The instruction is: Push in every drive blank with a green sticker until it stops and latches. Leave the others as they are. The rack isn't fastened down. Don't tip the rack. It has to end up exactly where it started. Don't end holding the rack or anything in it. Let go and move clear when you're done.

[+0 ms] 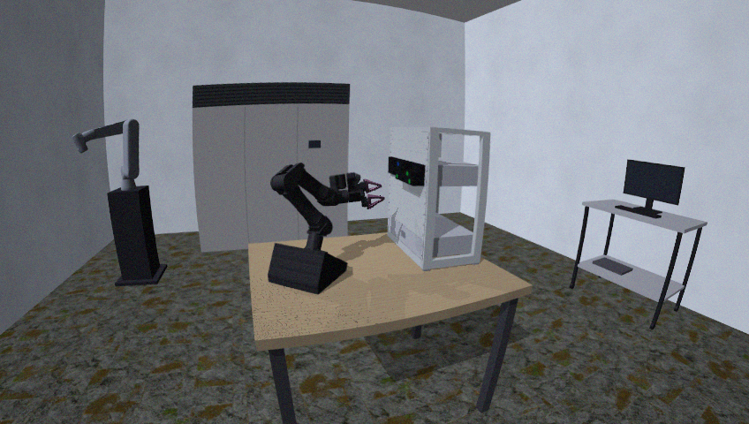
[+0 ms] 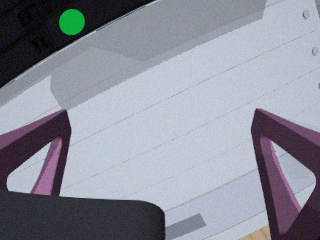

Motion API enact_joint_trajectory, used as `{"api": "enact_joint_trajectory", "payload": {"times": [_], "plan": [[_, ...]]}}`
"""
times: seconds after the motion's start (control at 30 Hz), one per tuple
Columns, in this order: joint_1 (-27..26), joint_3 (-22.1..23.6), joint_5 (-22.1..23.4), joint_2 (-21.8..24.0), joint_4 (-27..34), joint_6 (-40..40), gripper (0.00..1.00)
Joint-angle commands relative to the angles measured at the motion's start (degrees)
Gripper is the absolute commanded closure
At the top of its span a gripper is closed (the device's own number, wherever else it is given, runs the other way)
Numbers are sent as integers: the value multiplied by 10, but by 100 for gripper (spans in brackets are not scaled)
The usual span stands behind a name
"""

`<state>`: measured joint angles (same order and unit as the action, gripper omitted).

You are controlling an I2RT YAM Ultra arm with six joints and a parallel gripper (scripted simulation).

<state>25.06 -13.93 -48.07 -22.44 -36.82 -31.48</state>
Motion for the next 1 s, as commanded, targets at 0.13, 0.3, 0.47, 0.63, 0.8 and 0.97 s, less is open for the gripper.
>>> {"api": "enact_joint_trajectory", "payload": {"times": [0.13, 0.3, 0.47, 0.63, 0.8, 0.97], "plan": [[-18, 2, 17, 25, 17, 47, 0], [-33, -12, 35, 46, 36, 96, 0], [-62, -15, 66, 80, 77, 156, 0], [-99, -20, 105, 111, 121, 215, 0], [-128, -26, 137, 128, 154, 234, 0], [-181, -35, 192, 155, 201, 297, 0]]}}
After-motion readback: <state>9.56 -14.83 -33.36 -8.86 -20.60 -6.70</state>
